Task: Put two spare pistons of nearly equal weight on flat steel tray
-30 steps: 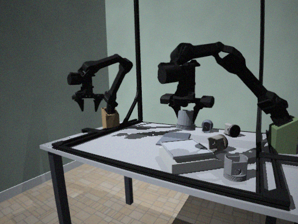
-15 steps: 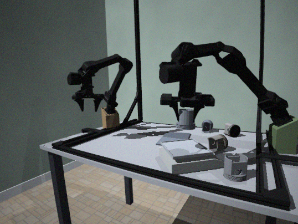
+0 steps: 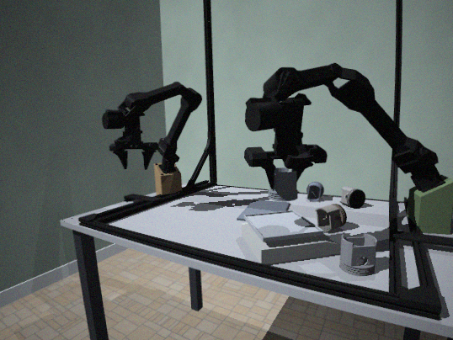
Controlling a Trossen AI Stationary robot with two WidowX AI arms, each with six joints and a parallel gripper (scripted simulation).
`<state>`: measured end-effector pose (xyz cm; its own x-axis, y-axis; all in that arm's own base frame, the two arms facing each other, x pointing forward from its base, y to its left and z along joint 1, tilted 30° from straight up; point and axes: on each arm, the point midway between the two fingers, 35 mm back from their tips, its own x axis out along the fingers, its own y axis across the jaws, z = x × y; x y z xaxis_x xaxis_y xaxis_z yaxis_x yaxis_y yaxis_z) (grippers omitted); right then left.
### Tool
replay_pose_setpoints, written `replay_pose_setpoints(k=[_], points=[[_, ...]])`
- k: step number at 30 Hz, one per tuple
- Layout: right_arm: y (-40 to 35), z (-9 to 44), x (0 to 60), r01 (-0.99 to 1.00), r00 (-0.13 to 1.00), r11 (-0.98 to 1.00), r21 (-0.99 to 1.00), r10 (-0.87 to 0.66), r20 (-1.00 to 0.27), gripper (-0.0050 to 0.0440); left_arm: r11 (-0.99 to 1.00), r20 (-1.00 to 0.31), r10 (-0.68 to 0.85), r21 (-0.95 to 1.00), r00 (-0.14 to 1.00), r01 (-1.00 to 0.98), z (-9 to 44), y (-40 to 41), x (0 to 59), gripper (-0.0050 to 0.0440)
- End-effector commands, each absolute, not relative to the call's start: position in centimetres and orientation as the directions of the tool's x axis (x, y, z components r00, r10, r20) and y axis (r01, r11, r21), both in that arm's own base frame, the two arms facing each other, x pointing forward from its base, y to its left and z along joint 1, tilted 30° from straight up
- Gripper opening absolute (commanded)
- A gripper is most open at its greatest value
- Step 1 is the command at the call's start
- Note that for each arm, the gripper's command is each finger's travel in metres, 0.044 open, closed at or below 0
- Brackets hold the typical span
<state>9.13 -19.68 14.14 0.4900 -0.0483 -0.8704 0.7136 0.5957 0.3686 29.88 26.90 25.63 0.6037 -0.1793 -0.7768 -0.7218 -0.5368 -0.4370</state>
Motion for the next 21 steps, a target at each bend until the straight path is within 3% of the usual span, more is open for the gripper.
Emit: replay_pose_setpoints(k=[1, 21], points=[[-19.7, 14.2, 9.2, 0.709, 0.494, 0.599, 0.371, -0.047, -0.868, 0.0440, -0.544, -0.769, -0.174, -0.446, 0.615, -0.711, 25.8, 26.7, 30.0, 0.0158], [-19.7, 14.2, 9.2, 0.709, 0.494, 0.599, 0.371, -0.047, -0.868, 0.0440, -0.544, -0.769, -0.174, -0.446, 0.615, -0.711, 23.4, 26.3, 31.8, 0.0158]])
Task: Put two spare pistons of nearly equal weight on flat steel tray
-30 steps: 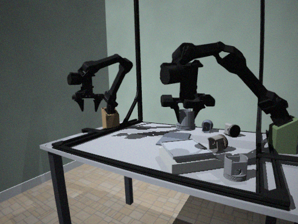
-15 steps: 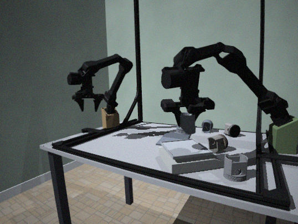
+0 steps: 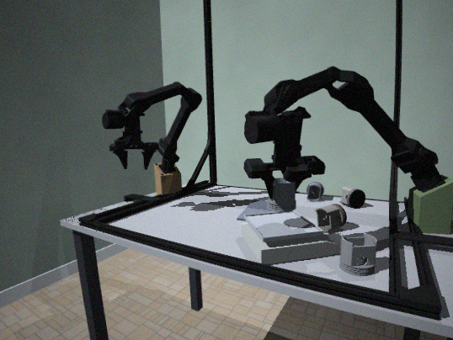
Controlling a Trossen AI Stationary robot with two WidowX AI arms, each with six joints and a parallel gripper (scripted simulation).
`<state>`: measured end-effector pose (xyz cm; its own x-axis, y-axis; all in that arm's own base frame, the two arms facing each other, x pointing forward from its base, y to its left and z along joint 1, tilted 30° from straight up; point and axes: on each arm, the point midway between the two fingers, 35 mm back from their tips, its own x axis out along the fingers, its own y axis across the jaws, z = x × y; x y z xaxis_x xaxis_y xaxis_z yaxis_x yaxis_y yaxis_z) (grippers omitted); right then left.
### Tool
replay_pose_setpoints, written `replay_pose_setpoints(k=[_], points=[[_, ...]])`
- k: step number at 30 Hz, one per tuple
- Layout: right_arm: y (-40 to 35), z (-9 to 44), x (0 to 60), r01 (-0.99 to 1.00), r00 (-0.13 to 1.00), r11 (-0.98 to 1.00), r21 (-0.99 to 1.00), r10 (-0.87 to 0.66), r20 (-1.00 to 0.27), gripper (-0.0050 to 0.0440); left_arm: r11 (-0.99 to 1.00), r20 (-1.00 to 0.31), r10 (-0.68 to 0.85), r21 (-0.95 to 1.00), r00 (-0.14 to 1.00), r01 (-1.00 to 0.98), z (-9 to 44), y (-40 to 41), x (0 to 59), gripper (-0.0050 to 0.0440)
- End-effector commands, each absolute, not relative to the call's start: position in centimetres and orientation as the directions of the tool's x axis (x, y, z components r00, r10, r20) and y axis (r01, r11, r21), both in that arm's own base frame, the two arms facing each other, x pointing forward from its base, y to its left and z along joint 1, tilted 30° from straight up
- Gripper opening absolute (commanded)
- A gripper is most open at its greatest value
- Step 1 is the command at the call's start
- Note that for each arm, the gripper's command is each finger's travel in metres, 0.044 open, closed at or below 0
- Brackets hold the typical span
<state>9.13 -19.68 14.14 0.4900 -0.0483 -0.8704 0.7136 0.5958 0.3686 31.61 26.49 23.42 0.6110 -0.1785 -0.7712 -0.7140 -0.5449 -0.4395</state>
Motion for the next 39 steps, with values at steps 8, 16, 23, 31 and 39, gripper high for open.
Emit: replay_pose_setpoints(k=[8, 16, 23, 31, 39], points=[[-19.7, 14.2, 9.2, 0.709, 0.494, 0.599, 0.371, -0.047, -0.868, 0.0440, -0.544, -0.769, -0.174, -0.446, 0.615, -0.711, 22.3, 26.1, 32.6, 0.0158], [-19.7, 14.2, 9.2, 0.709, 0.494, 0.599, 0.371, -0.047, -0.868, 0.0440, -0.544, -0.769, -0.174, -0.446, 0.615, -0.711, 21.5, 26.0, 33.2, 0.0158], [-19.7, 14.2, 9.2, 0.709, 0.494, 0.599, 0.371, -0.047, -0.868, 0.0440, -0.544, -0.769, -0.174, -0.446, 0.615, -0.711, 20.6, 25.8, 33.8, 0.0158], [-19.7, 14.2, 9.2, 0.709, 0.494, 0.599, 0.371, -0.047, -0.868, 0.0440, -0.544, -0.769, -0.174, -0.446, 0.615, -0.711, 19.9, 25.7, 34.3, 0.0158], [-19.7, 14.2, 9.2, 0.709, 0.494, 0.599, 0.371, -0.047, -0.868, 0.0440, -0.544, -0.769, -0.174, -0.446, 0.615, -0.711, 19.9, 25.7, 34.3, 0.0378]])
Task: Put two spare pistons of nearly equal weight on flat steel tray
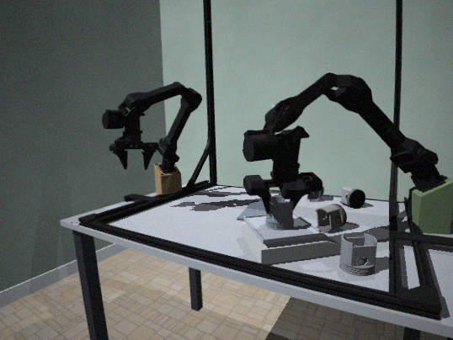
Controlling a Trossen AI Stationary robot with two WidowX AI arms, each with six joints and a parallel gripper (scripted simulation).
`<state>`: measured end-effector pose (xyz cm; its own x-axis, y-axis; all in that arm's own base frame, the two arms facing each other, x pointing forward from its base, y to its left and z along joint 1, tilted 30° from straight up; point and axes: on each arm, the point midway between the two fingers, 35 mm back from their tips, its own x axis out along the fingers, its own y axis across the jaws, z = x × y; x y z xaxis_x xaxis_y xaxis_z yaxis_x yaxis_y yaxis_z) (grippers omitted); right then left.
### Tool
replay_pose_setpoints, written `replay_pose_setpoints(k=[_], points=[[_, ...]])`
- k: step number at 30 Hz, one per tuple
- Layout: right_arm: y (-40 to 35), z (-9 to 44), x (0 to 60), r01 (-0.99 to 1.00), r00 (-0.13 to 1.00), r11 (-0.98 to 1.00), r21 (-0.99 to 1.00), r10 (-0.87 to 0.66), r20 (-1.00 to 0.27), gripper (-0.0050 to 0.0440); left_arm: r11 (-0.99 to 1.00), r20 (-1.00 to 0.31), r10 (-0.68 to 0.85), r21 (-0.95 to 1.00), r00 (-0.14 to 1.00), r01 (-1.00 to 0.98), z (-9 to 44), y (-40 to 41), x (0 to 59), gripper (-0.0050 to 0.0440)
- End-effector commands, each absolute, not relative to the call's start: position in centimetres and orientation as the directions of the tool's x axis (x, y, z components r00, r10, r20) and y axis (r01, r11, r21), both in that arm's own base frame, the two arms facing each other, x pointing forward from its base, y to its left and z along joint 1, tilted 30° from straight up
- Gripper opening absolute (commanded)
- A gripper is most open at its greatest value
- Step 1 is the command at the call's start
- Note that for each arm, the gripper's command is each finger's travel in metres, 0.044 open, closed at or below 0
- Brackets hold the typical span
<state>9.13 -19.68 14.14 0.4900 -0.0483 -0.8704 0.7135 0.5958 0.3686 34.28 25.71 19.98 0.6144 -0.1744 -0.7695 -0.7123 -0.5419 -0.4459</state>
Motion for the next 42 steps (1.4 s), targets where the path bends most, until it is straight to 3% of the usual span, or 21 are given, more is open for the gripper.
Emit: replay_pose_setpoints(k=[1, 42], points=[[-19.7, 14.2, 9.2, 0.709, 0.494, 0.599, 0.371, -0.047, -0.868, 0.0440, -0.544, -0.769, -0.174, -0.446, 0.615, -0.711, 19.9, 25.7, 34.3, 0.0378], [-19.7, 14.2, 9.2, 0.709, 0.494, 0.599, 0.371, -0.047, -0.868, 0.0440, -0.544, -0.769, -0.174, -0.446, 0.615, -0.711, 22.8, 26.4, 32.1, 0.0378]])
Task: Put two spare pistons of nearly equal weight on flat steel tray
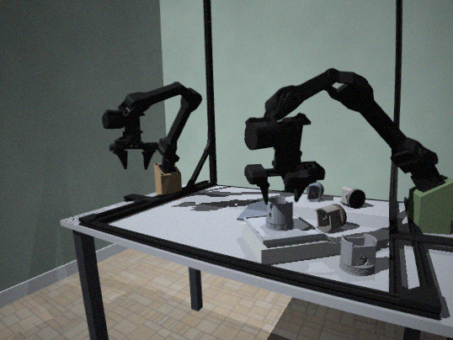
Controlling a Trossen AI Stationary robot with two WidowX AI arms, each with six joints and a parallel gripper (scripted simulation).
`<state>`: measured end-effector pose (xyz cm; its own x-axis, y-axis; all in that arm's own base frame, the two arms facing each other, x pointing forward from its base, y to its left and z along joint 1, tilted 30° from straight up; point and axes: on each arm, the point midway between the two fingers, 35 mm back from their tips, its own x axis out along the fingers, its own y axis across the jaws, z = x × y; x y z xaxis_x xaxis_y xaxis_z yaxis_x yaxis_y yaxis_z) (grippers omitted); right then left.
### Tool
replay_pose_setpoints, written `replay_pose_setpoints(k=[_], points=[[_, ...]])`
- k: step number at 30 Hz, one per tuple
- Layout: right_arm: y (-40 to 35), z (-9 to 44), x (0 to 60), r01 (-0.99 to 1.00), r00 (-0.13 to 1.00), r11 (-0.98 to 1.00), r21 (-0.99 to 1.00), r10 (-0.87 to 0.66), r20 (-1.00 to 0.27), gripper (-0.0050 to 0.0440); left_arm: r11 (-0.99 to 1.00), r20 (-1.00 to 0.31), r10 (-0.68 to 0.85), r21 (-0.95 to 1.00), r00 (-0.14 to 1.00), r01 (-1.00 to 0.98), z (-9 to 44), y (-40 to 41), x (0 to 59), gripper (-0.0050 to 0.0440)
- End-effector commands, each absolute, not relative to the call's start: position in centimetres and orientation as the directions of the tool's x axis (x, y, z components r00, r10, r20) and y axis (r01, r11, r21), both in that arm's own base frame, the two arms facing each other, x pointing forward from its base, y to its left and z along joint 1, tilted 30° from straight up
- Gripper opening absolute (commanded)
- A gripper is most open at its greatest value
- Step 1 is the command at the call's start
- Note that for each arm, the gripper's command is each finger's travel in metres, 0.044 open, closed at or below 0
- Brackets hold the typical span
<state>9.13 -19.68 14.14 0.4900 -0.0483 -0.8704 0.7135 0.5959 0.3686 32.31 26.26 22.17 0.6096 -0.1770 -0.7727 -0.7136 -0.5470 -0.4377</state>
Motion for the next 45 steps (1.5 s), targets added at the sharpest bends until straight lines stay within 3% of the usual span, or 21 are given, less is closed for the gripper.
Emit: replay_pose_setpoints(k=[1, 26, 45], points=[[-19.7, 14.2, 9.2, 0.709, 0.494, 0.599, 0.371, -0.047, -0.868, 0.0440, -0.544, -0.769, -0.174, -0.446, 0.615, -0.711, 22.9, 26.4, 32.0, 0.0378], [-19.7, 14.2, 9.2, 0.709, 0.494, 0.599, 0.371, -0.047, -0.868, 0.0440, -0.540, -0.771, -0.173, -0.447, 0.613, -0.714, 26.6, 26.8, 29.4, 0.0378], [-19.7, 14.2, 9.2, 0.709, 0.494, 0.599, 0.371, -0.047, -0.868, 0.0440, -0.121, -0.821, -0.137, -0.541, 0.554, -0.832, 26.6, 26.8, 29.4, 0.0378]])
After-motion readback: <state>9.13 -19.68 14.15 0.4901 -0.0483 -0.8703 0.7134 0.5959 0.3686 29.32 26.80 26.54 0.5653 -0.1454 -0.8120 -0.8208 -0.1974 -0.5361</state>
